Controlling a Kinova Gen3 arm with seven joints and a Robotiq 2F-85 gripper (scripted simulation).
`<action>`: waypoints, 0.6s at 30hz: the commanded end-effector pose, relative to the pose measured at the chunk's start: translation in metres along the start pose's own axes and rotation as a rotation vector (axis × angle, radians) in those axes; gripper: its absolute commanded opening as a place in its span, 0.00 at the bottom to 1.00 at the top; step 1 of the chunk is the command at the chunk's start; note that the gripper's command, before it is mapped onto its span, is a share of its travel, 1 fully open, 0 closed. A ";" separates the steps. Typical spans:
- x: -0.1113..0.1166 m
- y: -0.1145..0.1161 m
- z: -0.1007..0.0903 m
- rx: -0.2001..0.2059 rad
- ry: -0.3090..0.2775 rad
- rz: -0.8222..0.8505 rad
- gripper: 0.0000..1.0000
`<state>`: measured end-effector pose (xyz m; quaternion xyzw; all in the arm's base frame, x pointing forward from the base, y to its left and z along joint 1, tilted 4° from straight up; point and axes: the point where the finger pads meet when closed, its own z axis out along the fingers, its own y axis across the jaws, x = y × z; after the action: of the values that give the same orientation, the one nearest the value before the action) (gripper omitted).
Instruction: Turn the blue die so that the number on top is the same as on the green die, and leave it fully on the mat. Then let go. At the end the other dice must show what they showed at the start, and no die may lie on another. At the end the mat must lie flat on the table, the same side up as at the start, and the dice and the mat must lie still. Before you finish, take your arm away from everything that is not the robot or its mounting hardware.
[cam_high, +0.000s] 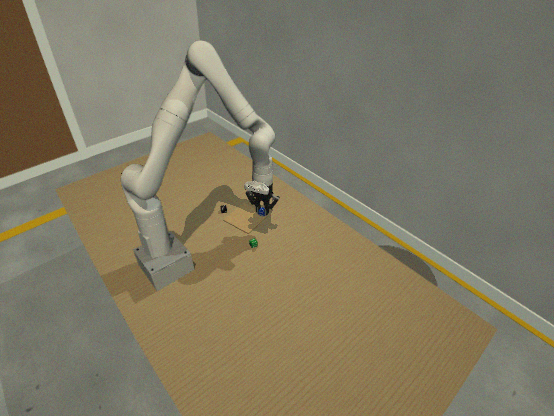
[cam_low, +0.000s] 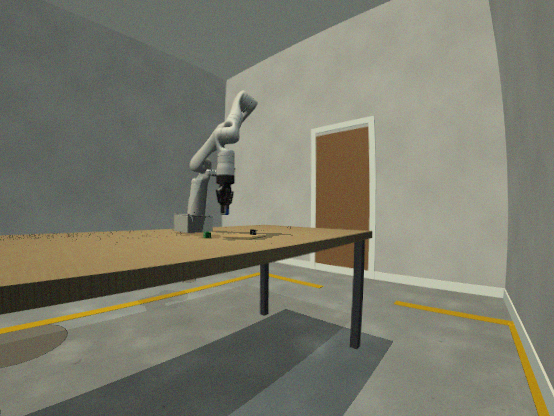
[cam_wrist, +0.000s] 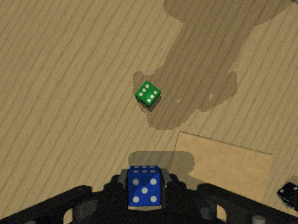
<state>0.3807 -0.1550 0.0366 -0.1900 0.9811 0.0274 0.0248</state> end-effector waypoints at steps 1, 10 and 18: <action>0.000 0.000 0.000 0.001 -0.001 0.003 0.21; -0.001 0.001 0.000 -0.001 0.001 0.034 0.21; -0.001 0.005 0.002 -0.006 0.007 0.118 0.21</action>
<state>0.3794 -0.1515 0.0358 -0.1362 0.9900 0.0310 0.0208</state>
